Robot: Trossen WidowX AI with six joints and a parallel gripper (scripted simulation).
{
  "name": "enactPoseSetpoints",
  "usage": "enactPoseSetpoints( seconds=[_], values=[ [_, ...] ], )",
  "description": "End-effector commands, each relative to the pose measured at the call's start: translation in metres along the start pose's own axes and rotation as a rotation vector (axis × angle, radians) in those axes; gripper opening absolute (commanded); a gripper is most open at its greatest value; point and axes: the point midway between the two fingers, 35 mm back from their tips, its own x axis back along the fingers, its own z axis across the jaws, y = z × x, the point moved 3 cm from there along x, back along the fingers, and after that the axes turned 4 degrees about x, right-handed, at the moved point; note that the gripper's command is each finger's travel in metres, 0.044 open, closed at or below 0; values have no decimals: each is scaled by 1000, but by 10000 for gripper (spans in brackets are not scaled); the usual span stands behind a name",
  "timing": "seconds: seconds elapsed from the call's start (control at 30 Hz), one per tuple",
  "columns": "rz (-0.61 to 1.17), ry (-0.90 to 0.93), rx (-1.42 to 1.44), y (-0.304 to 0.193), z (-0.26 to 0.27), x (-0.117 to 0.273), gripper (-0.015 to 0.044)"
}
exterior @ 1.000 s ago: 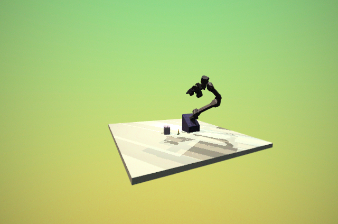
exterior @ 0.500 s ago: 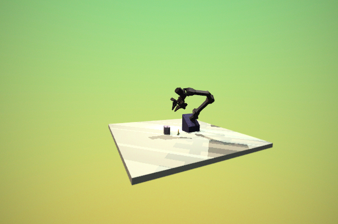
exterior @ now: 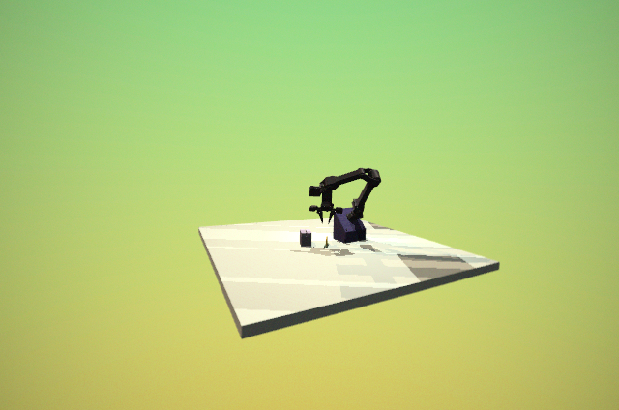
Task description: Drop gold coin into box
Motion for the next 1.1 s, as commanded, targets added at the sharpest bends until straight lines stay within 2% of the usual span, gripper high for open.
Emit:
enactPoseSetpoints(
  seconds=[0.0, 0.13, 0.27, 1.07],
  values=[
    [-2, 24, -36, -2, 10, -4, 161],
    [-2, 23, -36, -2, 10, -7, 161],
    [-4, 24, -36, -2, 11, -39, 161],
    [-3, 23, -36, -3, 9, -74, 161]
  ],
)
